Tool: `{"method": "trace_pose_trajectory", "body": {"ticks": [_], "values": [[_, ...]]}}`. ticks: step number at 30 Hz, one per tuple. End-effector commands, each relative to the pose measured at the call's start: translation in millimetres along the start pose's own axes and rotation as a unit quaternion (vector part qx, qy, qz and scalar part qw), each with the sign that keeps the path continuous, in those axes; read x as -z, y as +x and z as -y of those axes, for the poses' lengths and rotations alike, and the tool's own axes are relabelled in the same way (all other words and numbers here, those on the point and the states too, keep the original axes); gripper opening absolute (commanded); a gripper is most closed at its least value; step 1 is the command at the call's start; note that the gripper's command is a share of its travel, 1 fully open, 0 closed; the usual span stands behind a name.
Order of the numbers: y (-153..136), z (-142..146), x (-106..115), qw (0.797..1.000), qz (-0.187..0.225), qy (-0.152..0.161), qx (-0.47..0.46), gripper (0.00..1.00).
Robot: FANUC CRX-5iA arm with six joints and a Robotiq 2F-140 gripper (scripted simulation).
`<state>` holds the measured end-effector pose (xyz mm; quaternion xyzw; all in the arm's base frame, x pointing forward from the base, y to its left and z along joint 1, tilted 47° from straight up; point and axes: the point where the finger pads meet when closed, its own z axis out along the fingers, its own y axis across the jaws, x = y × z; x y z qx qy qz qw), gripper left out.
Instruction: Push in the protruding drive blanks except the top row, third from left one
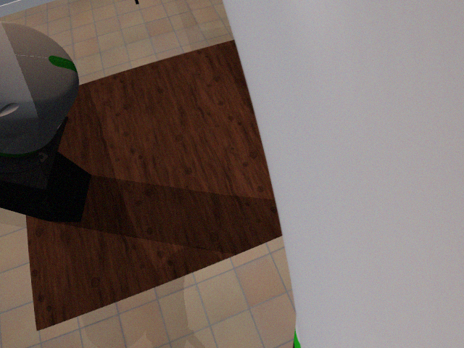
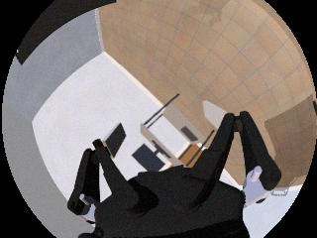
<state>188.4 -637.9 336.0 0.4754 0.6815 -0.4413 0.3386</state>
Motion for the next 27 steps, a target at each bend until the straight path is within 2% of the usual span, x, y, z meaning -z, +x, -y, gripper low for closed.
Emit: {"method": "trace_pose_trajectory", "body": {"ticks": [1, 6, 27], "values": [[-14.1, 13.0, 0.6, 1.000, 0.008, 0.011, 0.009, 1.00], [-26.4, 24.6, 1.5, 1.000, 0.016, 0.021, 0.018, 1.00], [-114.6, 114.2, 19.7, 0.990, 0.064, 0.102, 0.070, 1.00]]}}
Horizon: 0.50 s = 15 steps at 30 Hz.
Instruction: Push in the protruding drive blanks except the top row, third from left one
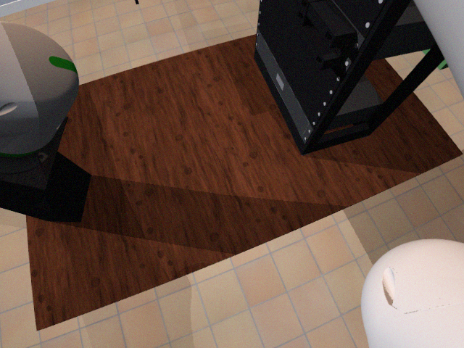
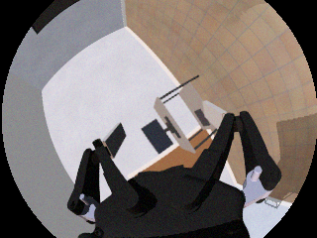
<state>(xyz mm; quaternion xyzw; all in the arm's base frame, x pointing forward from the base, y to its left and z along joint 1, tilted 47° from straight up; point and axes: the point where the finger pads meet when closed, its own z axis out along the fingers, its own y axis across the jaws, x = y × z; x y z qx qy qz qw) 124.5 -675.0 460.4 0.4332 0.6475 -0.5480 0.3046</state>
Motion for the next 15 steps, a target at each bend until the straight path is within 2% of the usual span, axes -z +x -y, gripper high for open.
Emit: {"method": "trace_pose_trajectory", "body": {"ticks": [1, 11, 13, 15], "values": [[-15.2, 21.2, 0.2, 1.000, 0.009, 0.017, 0.009, 1.00], [-62.3, 89.9, 6.6, 0.996, 0.035, 0.075, 0.035, 1.00], [-62.3, 89.9, 6.6, 0.996, 0.035, 0.075, 0.035, 1.00], [-72.1, 104.8, 9.2, 0.995, 0.040, 0.088, 0.040, 1.00]]}}
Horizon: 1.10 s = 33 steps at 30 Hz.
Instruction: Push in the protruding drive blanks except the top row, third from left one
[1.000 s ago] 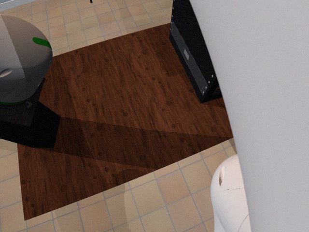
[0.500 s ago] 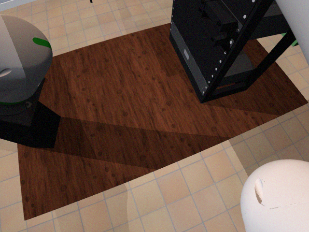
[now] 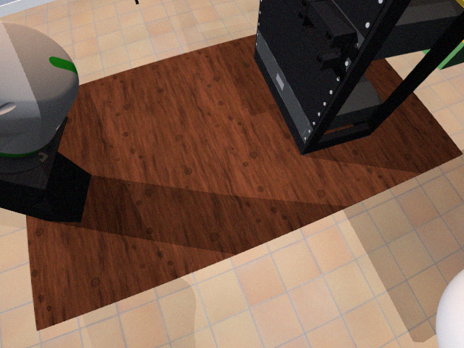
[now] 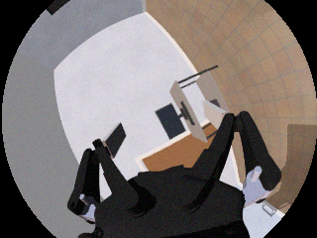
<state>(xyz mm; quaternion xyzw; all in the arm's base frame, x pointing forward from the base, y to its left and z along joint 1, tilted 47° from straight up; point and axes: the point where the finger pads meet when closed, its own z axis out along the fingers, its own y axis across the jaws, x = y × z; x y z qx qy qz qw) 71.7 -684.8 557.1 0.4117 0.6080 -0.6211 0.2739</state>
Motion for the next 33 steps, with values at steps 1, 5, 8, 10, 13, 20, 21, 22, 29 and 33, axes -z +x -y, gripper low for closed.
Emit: {"method": "trace_pose_trajectory", "body": {"ticks": [1, 5, 8, 10, 13, 20, 21, 22, 29, 33], "values": [[-12.5, 23.0, -0.6, 1.000, 0.007, 0.019, 0.007, 1.00], [-30.8, 56.5, 0.3, 0.999, 0.017, 0.046, 0.017, 1.00], [-44.7, 82.8, 2.3, 0.997, 0.025, 0.068, 0.024, 1.00], [-54.2, 100.8, 4.3, 0.996, 0.030, 0.083, 0.028, 1.00], [-68.5, 128.8, 8.6, 0.993, 0.037, 0.106, 0.034, 1.00], [-92.8, 177.3, 19.1, 0.987, 0.049, 0.147, 0.044, 1.00], [-97.6, 187.3, 21.8, 0.986, 0.051, 0.155, 0.045, 1.00], [-102.5, 197.4, 24.6, 0.984, 0.054, 0.164, 0.047, 1.00], [-134.3, 265.4, 48.6, 0.971, 0.068, 0.222, 0.056, 1.00], [-143.4, 285.6, 57.4, 0.966, 0.072, 0.240, 0.059, 1.00]]}}
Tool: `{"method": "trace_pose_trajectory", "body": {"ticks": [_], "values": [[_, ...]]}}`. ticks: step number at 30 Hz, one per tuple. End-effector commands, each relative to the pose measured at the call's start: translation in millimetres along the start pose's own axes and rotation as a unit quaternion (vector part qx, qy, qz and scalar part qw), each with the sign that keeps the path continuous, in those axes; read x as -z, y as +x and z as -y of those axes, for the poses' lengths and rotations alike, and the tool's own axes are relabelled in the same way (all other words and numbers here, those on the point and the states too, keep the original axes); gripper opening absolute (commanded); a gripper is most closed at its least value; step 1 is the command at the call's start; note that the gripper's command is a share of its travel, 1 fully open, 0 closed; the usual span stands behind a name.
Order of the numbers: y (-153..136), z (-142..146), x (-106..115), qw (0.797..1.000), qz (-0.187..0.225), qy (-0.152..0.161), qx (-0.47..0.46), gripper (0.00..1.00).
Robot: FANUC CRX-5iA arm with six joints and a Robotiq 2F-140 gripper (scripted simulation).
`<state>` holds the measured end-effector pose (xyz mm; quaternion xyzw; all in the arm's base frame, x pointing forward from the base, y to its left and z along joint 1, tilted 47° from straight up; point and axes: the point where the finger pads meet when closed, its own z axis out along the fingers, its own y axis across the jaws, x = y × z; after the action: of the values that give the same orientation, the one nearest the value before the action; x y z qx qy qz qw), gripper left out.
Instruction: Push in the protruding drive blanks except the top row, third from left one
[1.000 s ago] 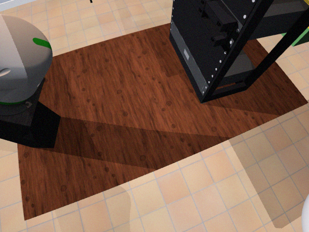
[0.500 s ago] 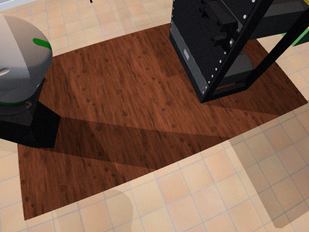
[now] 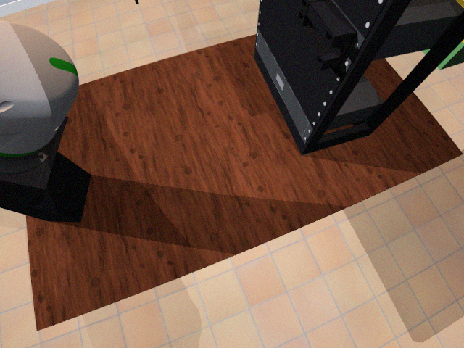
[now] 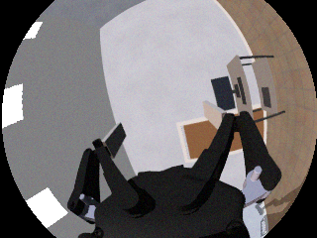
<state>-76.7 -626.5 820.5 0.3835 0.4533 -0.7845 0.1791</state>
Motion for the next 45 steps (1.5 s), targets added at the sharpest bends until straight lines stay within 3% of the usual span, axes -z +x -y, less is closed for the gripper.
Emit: {"method": "trace_pose_trajectory", "body": {"ticks": [1, 14, 16, 22, 31, 33, 36, 45], "values": [[-8.3, 28.5, -3.0, 1.000, 0.004, 0.023, 0.003, 1.00], [-48.2, 173.0, 1.3, 0.990, 0.022, 0.138, 0.014, 1.00], [-48.2, 173.0, 1.3, 0.990, 0.022, 0.138, 0.014, 1.00], [-65.4, 245.3, 14.5, 0.980, 0.029, 0.196, 0.016, 1.00], [-85.3, 342.5, 44.4, 0.961, 0.036, 0.275, 0.015, 1.00], [-85.3, 342.5, 44.4, 0.961, 0.036, 0.275, 0.015, 1.00], [-92.7, 384.8, 62.0, 0.950, 0.039, 0.309, 0.013, 1.00], [-105.2, 472.8, 108.9, 0.923, 0.042, 0.384, 0.008, 1.00]]}}
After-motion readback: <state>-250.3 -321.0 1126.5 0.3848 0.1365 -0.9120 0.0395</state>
